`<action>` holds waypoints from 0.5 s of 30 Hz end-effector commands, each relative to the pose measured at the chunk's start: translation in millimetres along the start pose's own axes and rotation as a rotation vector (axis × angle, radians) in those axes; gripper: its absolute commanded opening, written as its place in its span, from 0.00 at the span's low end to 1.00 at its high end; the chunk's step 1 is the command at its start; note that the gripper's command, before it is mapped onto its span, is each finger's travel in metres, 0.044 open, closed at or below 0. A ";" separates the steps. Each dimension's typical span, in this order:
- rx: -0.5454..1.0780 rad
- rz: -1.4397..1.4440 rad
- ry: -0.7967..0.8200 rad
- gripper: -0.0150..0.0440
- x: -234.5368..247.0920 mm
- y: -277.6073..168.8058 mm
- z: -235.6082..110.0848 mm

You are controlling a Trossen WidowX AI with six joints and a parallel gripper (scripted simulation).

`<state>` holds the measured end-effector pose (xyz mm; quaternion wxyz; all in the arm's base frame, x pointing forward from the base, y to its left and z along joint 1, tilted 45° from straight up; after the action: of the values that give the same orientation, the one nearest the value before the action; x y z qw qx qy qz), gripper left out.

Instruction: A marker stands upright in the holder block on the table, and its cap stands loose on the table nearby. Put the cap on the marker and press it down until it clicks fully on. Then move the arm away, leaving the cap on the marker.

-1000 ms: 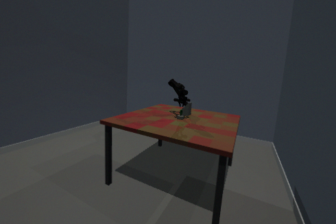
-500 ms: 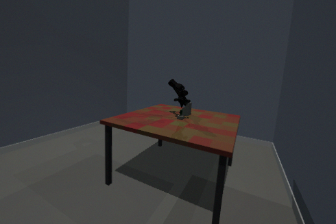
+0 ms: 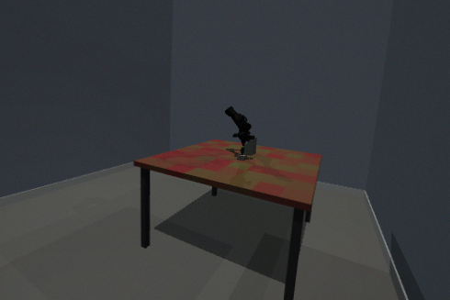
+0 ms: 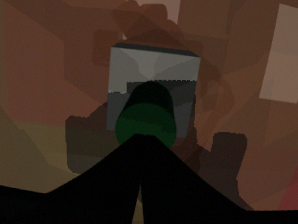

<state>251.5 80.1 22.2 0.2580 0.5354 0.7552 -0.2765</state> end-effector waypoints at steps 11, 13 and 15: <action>0.003 -0.004 -0.005 0.25 -0.5 -1.1 22.3; 0.003 -0.004 -0.005 0.25 -0.5 -1.0 24.5; -0.008 0.002 0.001 0.25 0.3 1.1 19.0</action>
<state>254.3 66.4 7.7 0.2597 0.5355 0.7555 -0.2739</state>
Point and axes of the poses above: the point midway between the two fingers, 35 mm back from their tips, its own z axis out along the fingers, its own x axis across the jaws, y = z × x, the point moved 2 cm from there along -z, back along the fingers, and after that the axes turned 14 degrees about -z, right-handed, at the moved point
